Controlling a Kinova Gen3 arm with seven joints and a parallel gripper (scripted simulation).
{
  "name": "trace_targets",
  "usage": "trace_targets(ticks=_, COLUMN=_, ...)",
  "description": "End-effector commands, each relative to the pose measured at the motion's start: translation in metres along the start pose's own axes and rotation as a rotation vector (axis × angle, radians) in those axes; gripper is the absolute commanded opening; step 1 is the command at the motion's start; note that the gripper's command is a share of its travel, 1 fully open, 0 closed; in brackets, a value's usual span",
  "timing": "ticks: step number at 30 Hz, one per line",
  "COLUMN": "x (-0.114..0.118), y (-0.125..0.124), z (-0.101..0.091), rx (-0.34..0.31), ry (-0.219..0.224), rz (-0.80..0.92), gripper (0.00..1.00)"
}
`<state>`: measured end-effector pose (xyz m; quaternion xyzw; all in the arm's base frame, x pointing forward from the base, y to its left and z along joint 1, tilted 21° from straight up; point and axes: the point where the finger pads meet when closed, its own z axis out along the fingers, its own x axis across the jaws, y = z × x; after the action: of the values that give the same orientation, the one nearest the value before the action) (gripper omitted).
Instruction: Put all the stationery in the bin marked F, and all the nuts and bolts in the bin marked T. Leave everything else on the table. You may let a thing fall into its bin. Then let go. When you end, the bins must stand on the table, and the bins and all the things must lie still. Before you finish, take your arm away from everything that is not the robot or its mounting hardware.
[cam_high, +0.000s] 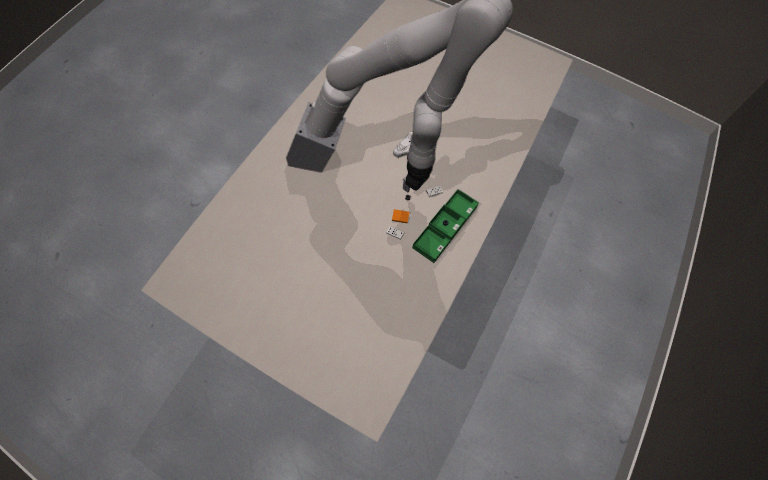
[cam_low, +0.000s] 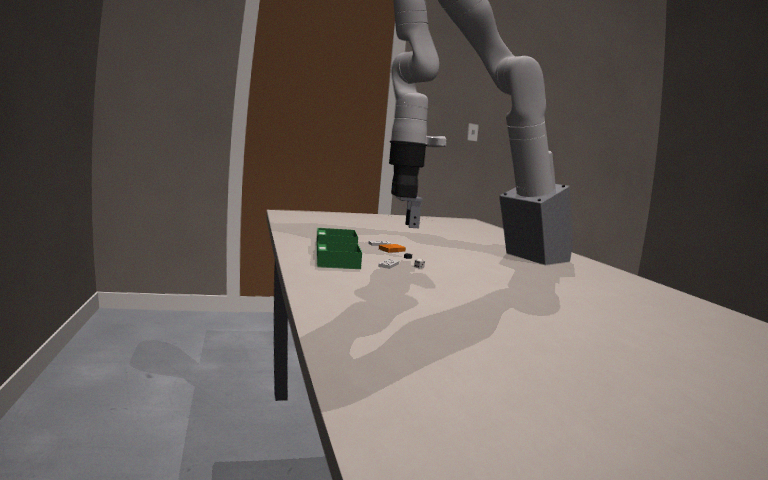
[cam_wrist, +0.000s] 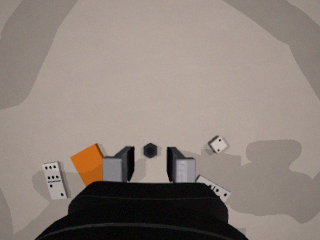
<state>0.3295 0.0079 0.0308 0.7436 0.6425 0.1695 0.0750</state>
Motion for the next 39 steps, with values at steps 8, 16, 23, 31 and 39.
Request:
trace_targets(ticks=8, x=0.001, y=0.001, z=0.0, rx=0.001, ry=0.004, rz=-0.013, gripper=0.64)
trace_targets(ticks=16, x=-0.001, y=0.001, z=0.0, rx=0.001, ry=0.004, rz=-0.013, gripper=0.64)
trace_targets(ticks=23, x=-0.002, y=0.002, z=0.0, rx=0.001, ry=0.004, rz=-0.013, gripper=0.64)
trace_targets(ticks=31, x=-0.002, y=0.002, z=0.008, rx=0.001, ry=0.004, rz=-0.013, gripper=0.64)
trace_targets(ticks=39, x=0.0, y=-0.004, z=0.04, rx=0.001, ry=0.004, rz=-0.013, gripper=0.64)
